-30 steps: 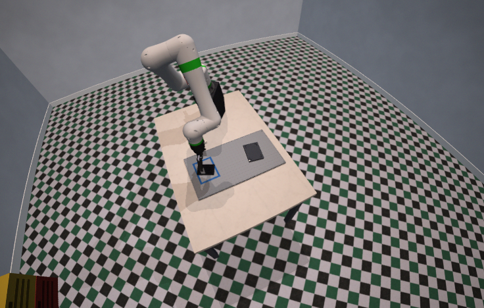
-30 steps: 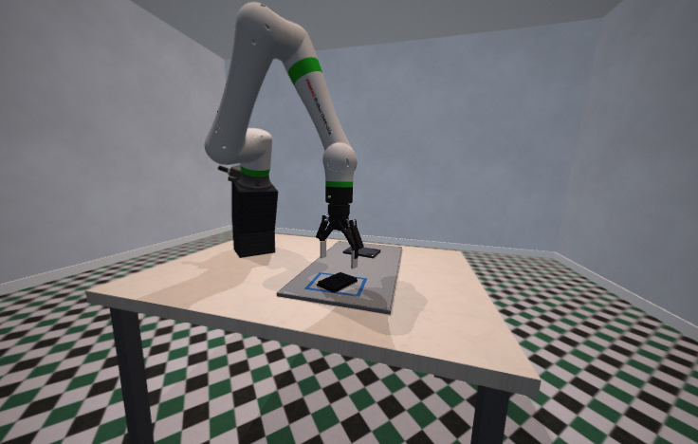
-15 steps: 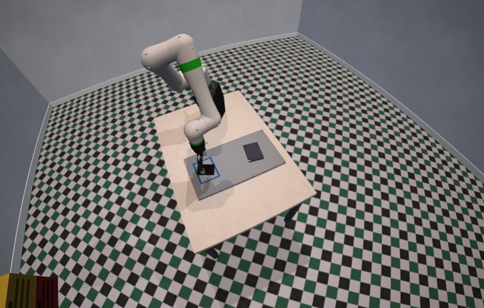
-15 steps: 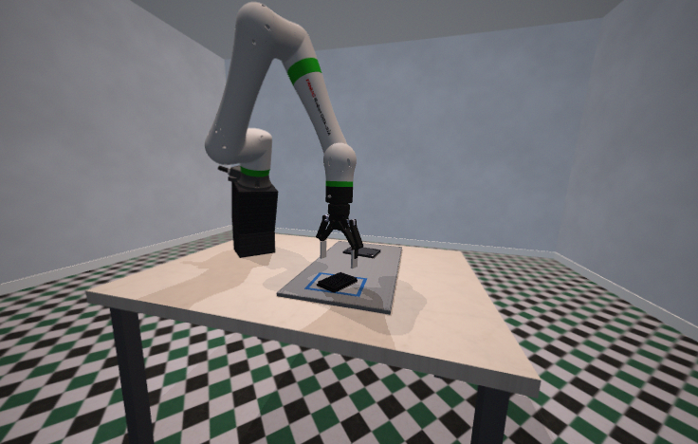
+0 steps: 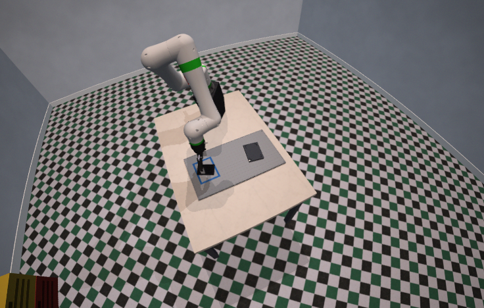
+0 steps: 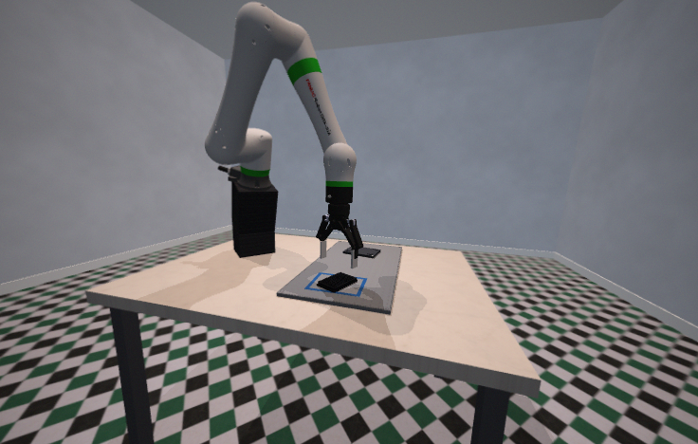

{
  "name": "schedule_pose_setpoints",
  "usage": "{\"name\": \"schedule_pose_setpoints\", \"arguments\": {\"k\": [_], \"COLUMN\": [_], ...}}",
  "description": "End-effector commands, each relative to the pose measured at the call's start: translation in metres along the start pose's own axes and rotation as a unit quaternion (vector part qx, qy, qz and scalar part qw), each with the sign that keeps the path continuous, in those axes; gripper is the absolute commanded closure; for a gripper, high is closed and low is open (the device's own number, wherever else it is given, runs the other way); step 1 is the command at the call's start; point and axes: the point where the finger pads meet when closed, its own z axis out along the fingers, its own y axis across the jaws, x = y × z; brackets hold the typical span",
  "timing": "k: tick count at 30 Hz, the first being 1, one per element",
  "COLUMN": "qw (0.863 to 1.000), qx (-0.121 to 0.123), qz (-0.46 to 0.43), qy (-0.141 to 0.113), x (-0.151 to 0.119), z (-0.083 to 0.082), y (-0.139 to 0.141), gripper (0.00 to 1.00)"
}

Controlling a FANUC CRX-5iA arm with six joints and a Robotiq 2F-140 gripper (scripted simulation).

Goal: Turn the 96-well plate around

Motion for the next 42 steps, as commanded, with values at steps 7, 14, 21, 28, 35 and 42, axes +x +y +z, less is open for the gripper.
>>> {"name": "schedule_pose_setpoints", "arguments": {"k": [7, 14, 21, 28, 35, 42], "qw": [1.000, 1.000, 1.000, 1.000, 1.000, 1.000], "qx": [0.000, 0.000, 0.000, 0.000, 0.000, 0.000], "qz": [0.000, 0.000, 0.000, 0.000, 0.000, 0.000], "qy": [0.000, 0.000, 0.000, 0.000, 0.000, 0.000], "x": [0.000, 0.000, 0.000, 0.000, 0.000, 0.000], "z": [0.010, 0.022, 0.030, 0.042, 0.050, 0.062], "y": [0.000, 0.000, 0.000, 0.000, 0.000, 0.000], "gripper": [0.00, 0.00, 0.00, 0.00, 0.00, 0.00]}}
